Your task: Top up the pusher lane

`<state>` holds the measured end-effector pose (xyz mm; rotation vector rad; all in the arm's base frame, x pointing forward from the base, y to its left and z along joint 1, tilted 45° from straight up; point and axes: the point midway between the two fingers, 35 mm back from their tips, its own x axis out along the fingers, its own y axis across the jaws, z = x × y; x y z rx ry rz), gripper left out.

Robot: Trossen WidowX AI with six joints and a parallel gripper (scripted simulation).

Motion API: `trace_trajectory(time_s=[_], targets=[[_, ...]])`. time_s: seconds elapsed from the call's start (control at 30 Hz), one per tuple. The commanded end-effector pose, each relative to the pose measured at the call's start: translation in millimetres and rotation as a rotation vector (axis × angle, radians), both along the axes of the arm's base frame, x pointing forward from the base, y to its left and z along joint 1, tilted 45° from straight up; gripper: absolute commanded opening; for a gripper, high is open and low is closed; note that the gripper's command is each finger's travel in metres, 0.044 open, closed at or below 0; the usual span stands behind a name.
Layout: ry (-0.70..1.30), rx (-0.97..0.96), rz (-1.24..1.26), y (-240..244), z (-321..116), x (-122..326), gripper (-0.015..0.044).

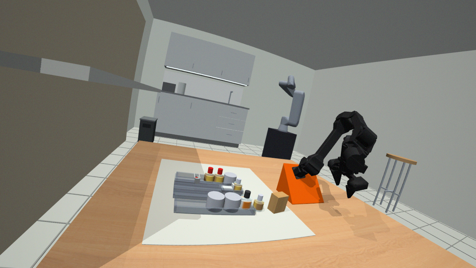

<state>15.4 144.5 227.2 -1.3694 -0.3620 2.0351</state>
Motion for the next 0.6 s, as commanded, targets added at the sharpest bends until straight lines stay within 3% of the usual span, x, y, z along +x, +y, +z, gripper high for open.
trace_trajectory(time_s=[0.0,0.27,0.57], targets=[[0.013,-0.006,-0.019,1,0,2,0.0426],[0.625,-0.182,-0.872,12,-15,113,0.0440],[1.088,-0.225,-1.428,-17,-42,188,0.0440]])
